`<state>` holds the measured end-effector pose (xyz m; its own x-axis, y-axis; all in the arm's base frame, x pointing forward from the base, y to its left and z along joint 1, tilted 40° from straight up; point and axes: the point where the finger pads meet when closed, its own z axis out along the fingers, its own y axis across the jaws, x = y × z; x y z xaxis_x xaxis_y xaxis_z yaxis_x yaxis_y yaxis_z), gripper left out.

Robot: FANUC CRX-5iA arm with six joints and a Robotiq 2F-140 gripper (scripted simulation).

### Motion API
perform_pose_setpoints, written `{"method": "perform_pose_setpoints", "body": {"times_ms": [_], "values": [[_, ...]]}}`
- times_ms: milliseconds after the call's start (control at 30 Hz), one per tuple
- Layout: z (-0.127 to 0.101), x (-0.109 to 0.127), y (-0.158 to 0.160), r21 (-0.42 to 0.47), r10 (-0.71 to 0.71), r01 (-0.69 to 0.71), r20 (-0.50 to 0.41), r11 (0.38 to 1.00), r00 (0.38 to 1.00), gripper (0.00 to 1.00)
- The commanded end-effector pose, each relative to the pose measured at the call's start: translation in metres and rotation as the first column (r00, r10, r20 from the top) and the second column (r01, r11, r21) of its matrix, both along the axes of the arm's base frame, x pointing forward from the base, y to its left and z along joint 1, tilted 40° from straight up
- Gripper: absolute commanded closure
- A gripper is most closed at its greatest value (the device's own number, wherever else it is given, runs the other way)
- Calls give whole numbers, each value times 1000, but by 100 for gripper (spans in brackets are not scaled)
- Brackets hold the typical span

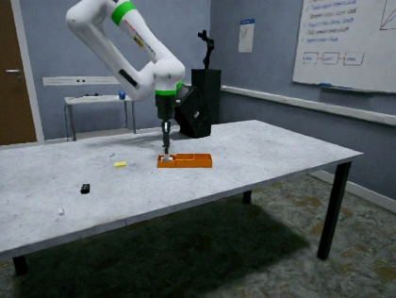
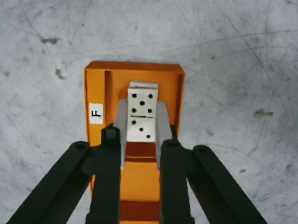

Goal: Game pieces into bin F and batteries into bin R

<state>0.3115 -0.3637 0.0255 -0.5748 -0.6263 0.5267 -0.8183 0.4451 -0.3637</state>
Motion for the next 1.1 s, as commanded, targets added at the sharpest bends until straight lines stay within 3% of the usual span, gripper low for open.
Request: {"method": "perform_pose_setpoints", "body": {"times_ms": [0,300,333,1067], "values": [[0,0,-1,0,0,0,0,1000,1000,79],[0,0,-1,0,0,0,0,1000,1000,79],[0,0,-1,0,0,0,0,1000,1000,73],[5,0,4,0,0,0,0,1000,1000,73]]}}
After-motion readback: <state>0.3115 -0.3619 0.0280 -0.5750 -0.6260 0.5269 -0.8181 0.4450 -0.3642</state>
